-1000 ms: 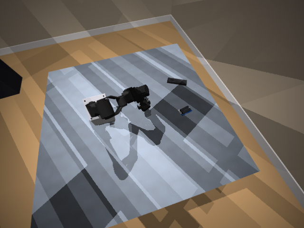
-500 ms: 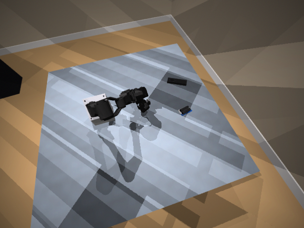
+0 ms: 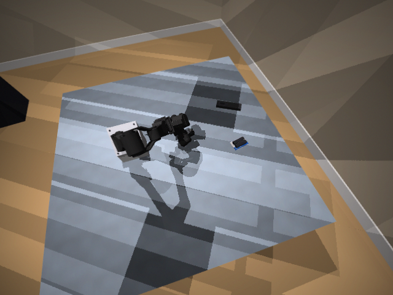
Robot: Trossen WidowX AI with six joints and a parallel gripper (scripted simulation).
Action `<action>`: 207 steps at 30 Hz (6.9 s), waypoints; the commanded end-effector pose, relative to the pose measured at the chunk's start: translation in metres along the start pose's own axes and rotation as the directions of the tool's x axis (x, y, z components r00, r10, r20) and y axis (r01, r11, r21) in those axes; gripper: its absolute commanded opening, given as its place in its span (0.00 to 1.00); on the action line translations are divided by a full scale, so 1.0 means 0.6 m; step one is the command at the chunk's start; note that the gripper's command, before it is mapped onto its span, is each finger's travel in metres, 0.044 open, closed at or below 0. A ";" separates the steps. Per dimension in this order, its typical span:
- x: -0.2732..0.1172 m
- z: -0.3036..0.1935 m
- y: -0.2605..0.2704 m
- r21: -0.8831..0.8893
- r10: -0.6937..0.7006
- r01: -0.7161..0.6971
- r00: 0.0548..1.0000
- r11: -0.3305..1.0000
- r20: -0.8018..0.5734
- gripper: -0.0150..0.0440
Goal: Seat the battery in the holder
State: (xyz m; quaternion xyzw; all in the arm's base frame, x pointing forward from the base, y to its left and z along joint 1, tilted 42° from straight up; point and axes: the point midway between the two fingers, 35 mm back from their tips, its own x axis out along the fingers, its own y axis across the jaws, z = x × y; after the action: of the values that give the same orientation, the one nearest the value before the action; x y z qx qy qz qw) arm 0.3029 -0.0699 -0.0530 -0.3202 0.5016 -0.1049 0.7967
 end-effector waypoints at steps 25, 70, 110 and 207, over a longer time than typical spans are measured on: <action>-0.008 -0.021 0.003 -0.009 0.010 -0.010 1.000 1.000 -0.029 0.36; -0.009 -0.023 0.003 -0.008 0.010 -0.011 1.000 1.000 -0.029 0.36; 0.003 -0.014 0.007 0.010 0.031 -0.030 0.994 1.000 -0.107 0.36; 0.023 -0.001 -0.005 0.065 0.094 -0.070 0.821 0.995 -0.563 0.36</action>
State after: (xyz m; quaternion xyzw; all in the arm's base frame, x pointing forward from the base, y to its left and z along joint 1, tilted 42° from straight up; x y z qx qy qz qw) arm 0.3139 -0.0754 -0.0599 -0.2386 0.7165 -0.1662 0.6341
